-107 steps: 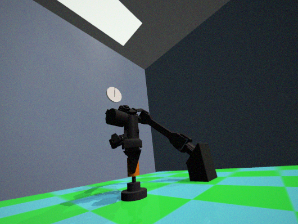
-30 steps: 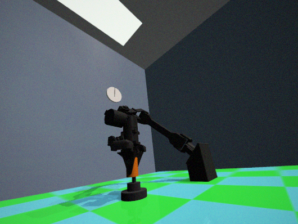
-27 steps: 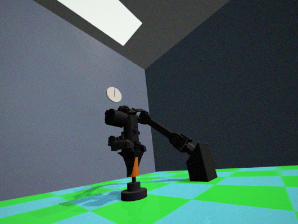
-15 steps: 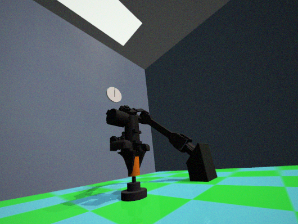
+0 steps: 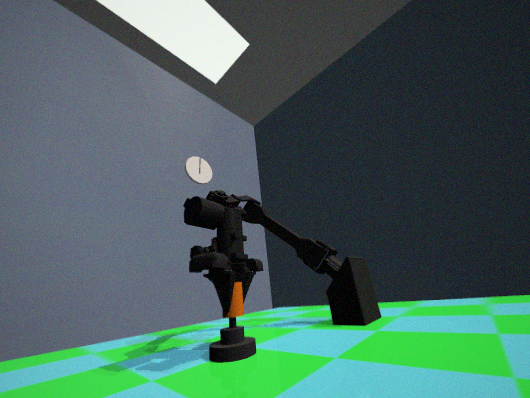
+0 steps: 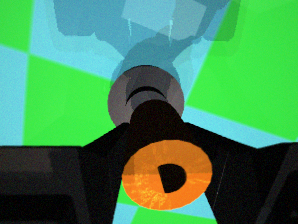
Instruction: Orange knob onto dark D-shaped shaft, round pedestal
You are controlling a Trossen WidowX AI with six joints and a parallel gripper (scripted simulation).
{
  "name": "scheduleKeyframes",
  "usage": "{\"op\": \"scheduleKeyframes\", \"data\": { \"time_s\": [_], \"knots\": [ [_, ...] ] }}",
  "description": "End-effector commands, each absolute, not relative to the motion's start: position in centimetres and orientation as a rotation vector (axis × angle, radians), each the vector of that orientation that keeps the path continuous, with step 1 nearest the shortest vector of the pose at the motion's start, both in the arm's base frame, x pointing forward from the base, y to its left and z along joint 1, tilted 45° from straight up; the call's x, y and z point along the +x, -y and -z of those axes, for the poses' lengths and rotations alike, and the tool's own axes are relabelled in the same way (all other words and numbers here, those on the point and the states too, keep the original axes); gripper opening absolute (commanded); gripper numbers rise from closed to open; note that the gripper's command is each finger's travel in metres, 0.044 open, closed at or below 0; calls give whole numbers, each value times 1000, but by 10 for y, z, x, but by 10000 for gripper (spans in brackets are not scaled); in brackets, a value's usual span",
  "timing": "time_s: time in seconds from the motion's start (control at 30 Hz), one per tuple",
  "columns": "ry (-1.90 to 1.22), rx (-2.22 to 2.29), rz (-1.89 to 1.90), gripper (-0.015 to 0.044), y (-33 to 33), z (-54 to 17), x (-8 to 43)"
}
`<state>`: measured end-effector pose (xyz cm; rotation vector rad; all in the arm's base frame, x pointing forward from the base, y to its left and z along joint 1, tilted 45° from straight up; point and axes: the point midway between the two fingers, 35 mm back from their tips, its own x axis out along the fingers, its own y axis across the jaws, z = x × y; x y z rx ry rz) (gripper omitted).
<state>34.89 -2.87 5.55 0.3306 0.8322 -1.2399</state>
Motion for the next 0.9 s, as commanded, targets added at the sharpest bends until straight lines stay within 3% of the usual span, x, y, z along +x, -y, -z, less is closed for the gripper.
{"op": "scheduleKeyframes", "data": {
  "time_s": [0.0,0.87],
  "knots": [
    [-825,335,1240,0,28,-56,352],
    [-825,335,1240,0,28,-56,354]
  ]
}}
